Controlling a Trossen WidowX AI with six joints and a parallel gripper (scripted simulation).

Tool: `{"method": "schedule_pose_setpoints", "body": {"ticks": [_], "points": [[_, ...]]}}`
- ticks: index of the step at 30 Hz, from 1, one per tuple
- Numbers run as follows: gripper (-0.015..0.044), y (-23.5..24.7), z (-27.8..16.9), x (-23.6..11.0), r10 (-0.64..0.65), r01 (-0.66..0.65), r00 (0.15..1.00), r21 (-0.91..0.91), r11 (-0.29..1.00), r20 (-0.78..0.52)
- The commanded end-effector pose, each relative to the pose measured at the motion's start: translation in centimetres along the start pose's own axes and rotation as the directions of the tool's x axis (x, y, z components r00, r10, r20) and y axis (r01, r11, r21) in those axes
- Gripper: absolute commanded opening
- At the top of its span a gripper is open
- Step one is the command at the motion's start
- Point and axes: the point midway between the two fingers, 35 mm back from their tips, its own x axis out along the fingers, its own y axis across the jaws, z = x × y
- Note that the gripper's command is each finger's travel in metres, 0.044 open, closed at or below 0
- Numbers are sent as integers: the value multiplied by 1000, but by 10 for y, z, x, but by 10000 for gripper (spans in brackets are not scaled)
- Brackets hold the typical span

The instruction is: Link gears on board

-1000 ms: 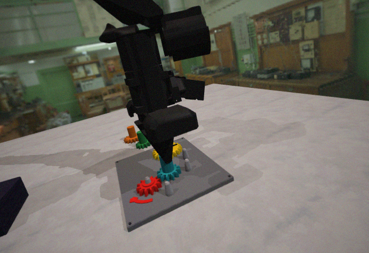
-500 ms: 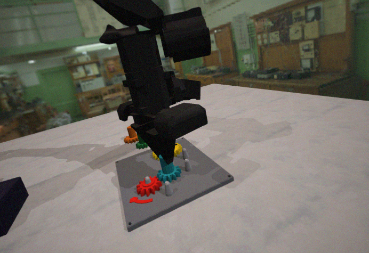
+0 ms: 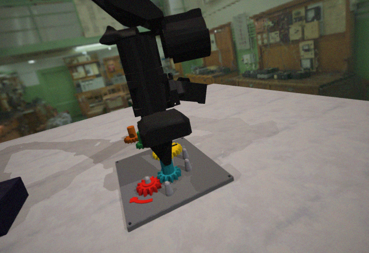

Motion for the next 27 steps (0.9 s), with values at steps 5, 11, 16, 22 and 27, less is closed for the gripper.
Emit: {"method": "schedule_pose_setpoints", "body": {"ticks": [5, 11, 16, 22, 27], "points": [[0, 0, 0, 2, 3, -3, 1000, 107, 994, -2], [0, 1, 0, 3, 3, -3, 1000, 20, 1000, -2], [0, 1, -1, 3, 3, -4, 1000, -110, 994, -2], [0, 1, -1, 3, 3, -4, 1000, -272, 962, -2], [79, 0, -1, 3, 3, -4, 1000, -302, 953, -2]]}}
